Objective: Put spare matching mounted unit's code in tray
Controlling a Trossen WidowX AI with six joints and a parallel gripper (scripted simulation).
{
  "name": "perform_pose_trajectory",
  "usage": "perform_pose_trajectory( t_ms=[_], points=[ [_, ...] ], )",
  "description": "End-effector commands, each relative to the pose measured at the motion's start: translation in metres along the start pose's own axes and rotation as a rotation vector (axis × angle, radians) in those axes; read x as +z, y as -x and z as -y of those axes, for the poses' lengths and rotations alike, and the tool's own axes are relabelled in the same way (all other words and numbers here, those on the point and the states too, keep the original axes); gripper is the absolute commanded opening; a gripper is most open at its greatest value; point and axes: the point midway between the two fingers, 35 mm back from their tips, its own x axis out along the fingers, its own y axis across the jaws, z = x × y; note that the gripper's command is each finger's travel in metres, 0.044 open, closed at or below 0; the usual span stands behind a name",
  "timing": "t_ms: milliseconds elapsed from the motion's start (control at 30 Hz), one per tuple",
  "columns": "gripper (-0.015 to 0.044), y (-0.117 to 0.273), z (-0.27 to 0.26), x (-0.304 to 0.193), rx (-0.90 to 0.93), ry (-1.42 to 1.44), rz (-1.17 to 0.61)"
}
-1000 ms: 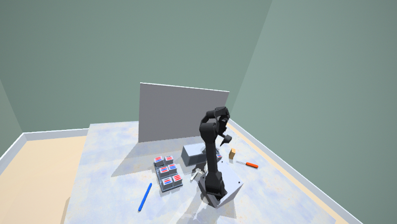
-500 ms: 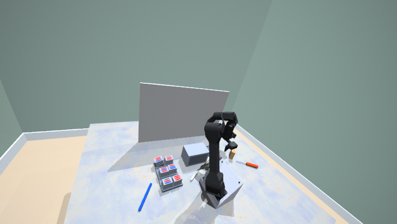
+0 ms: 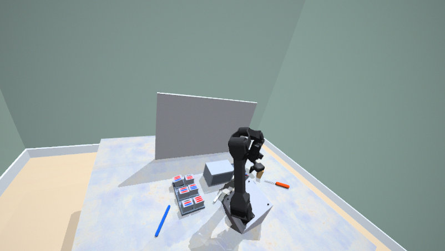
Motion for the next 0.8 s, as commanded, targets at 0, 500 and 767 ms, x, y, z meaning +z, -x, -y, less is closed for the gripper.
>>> perform_pose_trajectory(
  t_ms=[0, 500, 767],
  points=[
    [0.0300, -0.006, -0.001, 0.000, 0.002, -0.006, -0.002],
    [0.0300, -0.030, -0.002, 0.001, 0.003, -0.006, -0.002],
    [0.0300, -0.044, -0.001, 0.001, 0.003, -0.005, -0.002]
  ],
)
